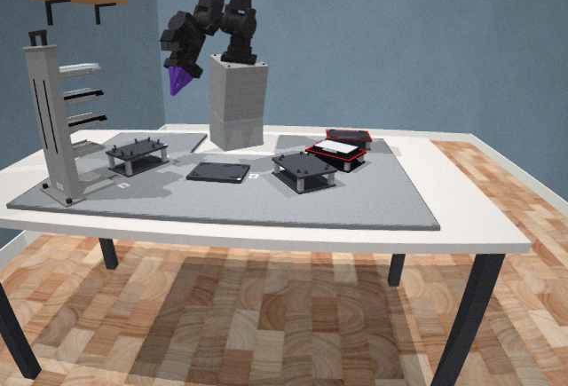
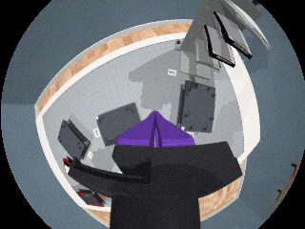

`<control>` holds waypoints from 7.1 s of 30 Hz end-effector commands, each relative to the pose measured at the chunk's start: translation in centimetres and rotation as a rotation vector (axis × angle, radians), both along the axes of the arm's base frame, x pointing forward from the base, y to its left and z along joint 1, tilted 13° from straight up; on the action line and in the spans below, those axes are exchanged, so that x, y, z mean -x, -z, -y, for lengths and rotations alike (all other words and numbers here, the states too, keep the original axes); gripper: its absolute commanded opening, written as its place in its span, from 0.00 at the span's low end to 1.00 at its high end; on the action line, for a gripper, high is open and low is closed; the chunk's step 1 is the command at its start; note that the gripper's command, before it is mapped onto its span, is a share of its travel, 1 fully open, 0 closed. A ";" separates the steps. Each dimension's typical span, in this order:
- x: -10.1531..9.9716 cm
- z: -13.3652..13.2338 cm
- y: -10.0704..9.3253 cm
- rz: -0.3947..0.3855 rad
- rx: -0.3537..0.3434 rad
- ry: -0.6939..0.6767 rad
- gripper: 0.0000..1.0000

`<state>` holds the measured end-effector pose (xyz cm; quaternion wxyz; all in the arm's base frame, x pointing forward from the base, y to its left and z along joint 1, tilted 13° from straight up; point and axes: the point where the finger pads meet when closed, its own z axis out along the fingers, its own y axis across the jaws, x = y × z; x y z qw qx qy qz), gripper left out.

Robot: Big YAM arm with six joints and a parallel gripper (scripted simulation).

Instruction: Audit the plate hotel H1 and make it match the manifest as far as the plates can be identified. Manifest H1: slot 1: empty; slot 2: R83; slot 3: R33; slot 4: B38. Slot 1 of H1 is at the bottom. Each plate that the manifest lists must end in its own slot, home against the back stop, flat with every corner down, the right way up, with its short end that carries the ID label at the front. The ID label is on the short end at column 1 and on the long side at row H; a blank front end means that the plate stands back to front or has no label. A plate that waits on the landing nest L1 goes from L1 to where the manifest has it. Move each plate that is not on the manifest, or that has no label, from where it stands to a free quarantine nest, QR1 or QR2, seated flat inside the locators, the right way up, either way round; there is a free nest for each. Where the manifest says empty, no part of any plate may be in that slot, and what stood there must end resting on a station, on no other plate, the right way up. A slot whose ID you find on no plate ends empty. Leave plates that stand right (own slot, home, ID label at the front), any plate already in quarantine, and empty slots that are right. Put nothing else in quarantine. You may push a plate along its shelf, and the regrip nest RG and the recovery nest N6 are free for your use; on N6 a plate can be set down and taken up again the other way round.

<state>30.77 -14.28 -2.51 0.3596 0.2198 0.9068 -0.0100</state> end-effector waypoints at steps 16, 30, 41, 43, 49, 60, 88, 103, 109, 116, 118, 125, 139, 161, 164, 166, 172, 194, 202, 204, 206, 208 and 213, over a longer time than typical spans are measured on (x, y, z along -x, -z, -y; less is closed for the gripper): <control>-0.7 2.5 -0.8 0.204 0.024 0.172 0.00; 1.2 6.8 0.6 0.172 0.027 0.158 0.00; 2.6 9.5 1.1 0.173 0.028 0.158 0.00; 2.9 10.1 1.3 0.173 0.028 0.158 0.00; 3.8 11.6 1.6 0.173 0.029 0.158 0.00; 5.4 14.6 2.2 0.174 0.031 0.158 0.00; 6.8 17.4 -6.5 0.197 0.076 0.154 1.00; 7.4 17.9 -11.4 0.199 0.084 0.146 1.00; 8.1 18.2 -13.6 0.200 0.088 0.153 1.00; 8.3 16.1 -11.1 0.169 0.022 0.143 1.00; 8.3 16.1 -11.1 0.169 0.022 0.143 1.00; 8.1 17.2 -12.5 0.190 0.058 0.152 1.00; 7.6 17.1 -12.2 0.192 0.057 0.144 1.00; 4.2 19.4 -11.8 0.207 0.071 0.147 1.00; 3.8 19.6 -11.5 0.207 0.071 0.147 1.00; 3.5 19.7 -11.4 0.207 0.070 0.147 1.00; 3.0 20.0 -11.0 0.208 0.069 0.147 1.00; 0.1 21.2 -9.5 0.209 0.065 0.148 1.00; 0.7 20.7 -8.7 0.195 0.053 0.153 1.00; 0.7 20.7 -8.7 0.195 0.053 0.153 1.00; 0.7 20.7 -8.7 0.195 0.053 0.153 1.00; 0.7 20.7 -8.7 0.195 0.053 0.153 1.00; 0.7 20.7 -8.7 0.195 0.053 0.153 1.00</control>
